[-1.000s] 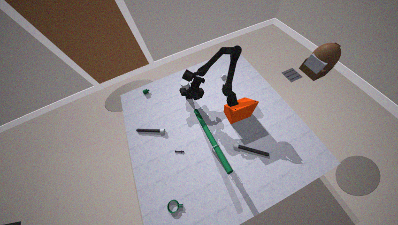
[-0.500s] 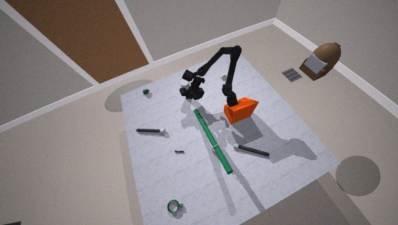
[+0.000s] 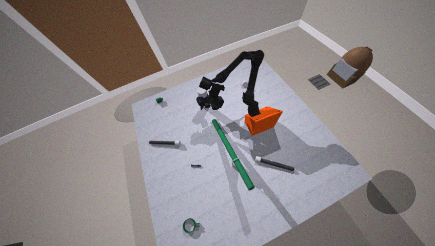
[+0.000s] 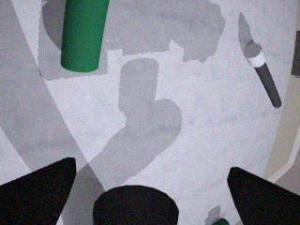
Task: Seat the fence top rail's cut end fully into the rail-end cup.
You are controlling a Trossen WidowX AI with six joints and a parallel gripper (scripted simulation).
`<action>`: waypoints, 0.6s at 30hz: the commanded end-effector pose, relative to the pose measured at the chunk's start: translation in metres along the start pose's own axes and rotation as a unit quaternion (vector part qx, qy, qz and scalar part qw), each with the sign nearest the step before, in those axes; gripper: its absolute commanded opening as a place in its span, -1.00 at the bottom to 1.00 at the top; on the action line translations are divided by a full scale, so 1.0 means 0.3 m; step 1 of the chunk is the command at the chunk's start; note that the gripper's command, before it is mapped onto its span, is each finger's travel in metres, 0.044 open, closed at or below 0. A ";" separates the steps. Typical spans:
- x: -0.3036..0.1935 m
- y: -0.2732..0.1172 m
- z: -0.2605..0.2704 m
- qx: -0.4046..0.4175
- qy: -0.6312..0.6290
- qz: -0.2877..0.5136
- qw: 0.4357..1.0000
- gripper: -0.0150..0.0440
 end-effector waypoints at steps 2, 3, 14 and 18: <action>0.029 -0.033 -0.025 0.000 0.001 0.000 1.000 1.00; 0.034 -0.039 -0.029 -0.001 0.000 0.000 1.000 1.00; 0.083 -0.068 -0.060 0.002 0.043 -0.010 0.999 1.00; 0.144 -0.095 -0.100 0.018 0.168 -0.022 0.985 1.00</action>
Point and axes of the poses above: the point midway between the two fingers, 35 mm back from their tips, its own y axis out along the fingers, its own z axis across the jaws, x = y × z, the point moved 5 cm from there along -y, back along the fingers, and after that the axes turned 12 degrees about -y, right-handed, at the moved point
